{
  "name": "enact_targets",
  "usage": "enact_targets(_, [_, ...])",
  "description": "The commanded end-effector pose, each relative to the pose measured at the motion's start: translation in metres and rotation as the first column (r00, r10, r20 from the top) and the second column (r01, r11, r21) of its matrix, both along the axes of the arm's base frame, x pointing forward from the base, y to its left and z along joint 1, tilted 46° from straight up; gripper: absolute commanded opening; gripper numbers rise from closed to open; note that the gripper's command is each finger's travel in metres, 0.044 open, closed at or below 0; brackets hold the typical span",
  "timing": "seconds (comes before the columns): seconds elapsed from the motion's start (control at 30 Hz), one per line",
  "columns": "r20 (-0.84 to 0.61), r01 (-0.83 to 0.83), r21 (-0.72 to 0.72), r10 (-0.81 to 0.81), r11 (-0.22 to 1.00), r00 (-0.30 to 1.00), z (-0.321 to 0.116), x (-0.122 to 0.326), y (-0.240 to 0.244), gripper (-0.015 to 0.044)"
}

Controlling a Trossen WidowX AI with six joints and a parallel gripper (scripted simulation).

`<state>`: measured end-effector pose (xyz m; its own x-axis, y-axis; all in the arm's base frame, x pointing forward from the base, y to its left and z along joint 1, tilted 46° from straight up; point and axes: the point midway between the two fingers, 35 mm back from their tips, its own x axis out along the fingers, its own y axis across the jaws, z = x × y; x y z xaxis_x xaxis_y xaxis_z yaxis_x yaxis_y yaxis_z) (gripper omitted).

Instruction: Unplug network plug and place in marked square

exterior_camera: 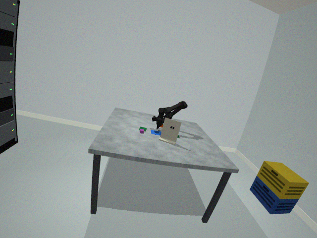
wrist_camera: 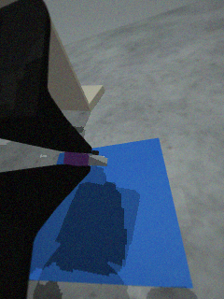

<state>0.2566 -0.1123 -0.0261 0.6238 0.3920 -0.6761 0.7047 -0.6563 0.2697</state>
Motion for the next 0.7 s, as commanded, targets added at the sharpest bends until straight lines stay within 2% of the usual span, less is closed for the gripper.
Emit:
enact_targets(0.0, [-0.004, 0.002, 0.000, -0.002, 1.000, 1.000, -0.004, 0.000, 0.004, 0.0000])
enact_targets(0.67, [-0.001, 0.002, 0.003, -0.002, 1.000, 1.000, -0.019, 0.001, 0.022, 0.0000])
